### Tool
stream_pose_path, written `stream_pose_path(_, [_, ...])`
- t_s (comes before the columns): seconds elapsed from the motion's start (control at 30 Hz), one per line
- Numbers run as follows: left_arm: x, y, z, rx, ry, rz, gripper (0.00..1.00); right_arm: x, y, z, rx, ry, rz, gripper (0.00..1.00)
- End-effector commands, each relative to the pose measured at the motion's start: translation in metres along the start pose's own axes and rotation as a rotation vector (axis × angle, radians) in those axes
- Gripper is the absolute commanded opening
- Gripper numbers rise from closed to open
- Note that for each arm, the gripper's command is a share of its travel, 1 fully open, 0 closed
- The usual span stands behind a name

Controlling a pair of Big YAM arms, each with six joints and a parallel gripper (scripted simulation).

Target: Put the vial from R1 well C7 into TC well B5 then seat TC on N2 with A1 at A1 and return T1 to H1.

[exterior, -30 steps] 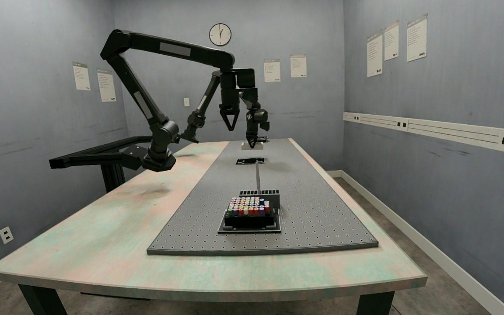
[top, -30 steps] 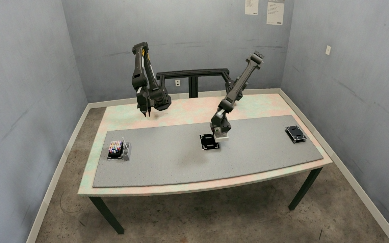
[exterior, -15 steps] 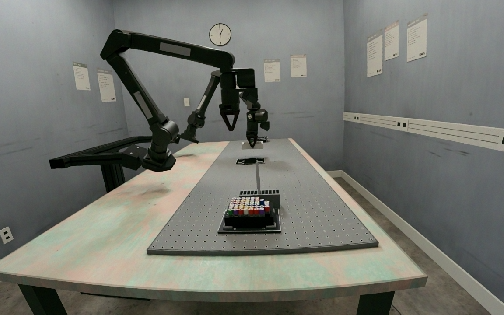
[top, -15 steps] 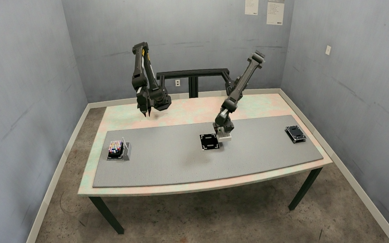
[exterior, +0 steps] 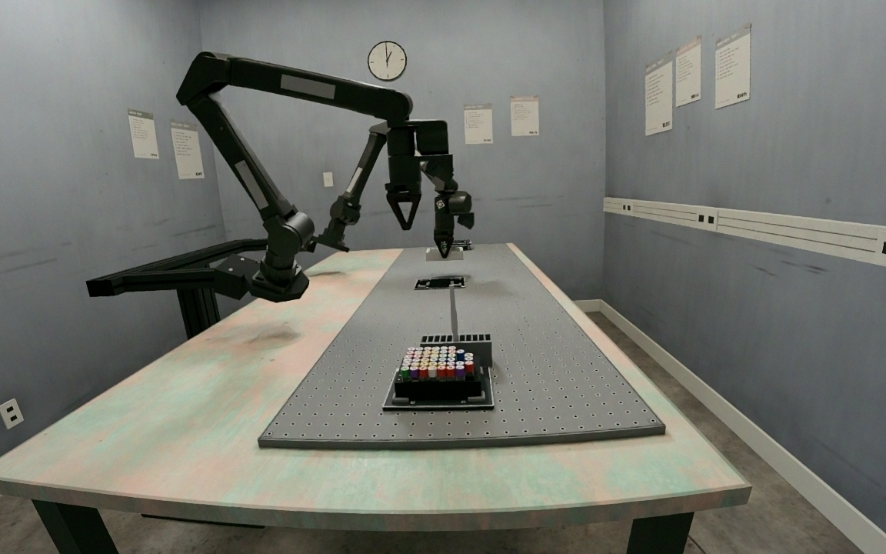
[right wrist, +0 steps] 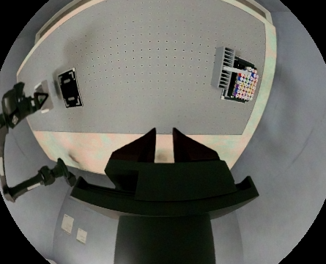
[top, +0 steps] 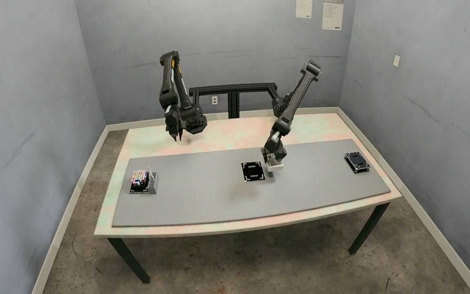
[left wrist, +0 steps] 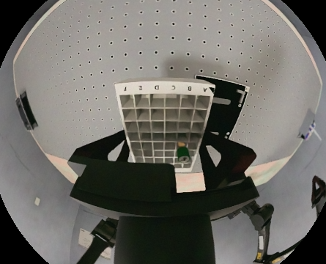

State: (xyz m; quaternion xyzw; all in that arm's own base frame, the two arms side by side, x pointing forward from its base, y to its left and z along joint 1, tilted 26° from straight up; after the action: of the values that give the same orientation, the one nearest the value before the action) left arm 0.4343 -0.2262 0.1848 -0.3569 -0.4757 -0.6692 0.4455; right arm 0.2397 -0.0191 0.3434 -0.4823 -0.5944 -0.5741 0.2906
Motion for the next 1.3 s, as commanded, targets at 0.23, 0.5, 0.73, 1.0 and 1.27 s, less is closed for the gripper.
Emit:
stream_pose_path(0.23, [0.020, 0.007, 0.023, 0.001, -0.023, -0.050, 0.00, 0.012, 0.007, -0.003, -0.022, -0.001, -0.032, 0.24])
stream_pose_path(0.5, [0.017, 0.005, 0.037, 0.008, -0.018, -0.043, 0.00, 0.012, 0.007, -0.003, -0.022, -0.001, -0.032, 0.24])
stream_pose_path(0.73, [0.018, 0.003, 0.047, 0.001, -0.018, -0.041, 0.00, 0.012, 0.007, -0.003, -0.022, -0.001, -0.032, 0.24])
stream_pose_path(1.0, [0.022, 0.008, 0.056, 0.003, -0.022, -0.053, 0.00, 0.012, 0.007, -0.003, -0.022, -0.001, -0.032, 0.24])
stream_pose_path(1.27, [0.017, 0.003, 0.072, 0.007, -0.016, -0.045, 0.00, 0.012, 0.007, -0.003, -0.022, -0.001, -0.032, 0.24])
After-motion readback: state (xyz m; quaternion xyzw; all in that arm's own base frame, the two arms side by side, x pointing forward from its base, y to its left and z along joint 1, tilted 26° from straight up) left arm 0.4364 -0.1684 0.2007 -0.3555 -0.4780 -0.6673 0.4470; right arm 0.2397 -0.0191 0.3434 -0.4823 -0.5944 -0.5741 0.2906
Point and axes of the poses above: on each arm, the point where the finger pads meet when closed, its own x axis back along the fingers, its own z axis across the jaws, y = z × x, the point moved 10 cm from there along x, back along the fingers, and after that the axes turned 9 degrees about -x, right-handed, at the moved point
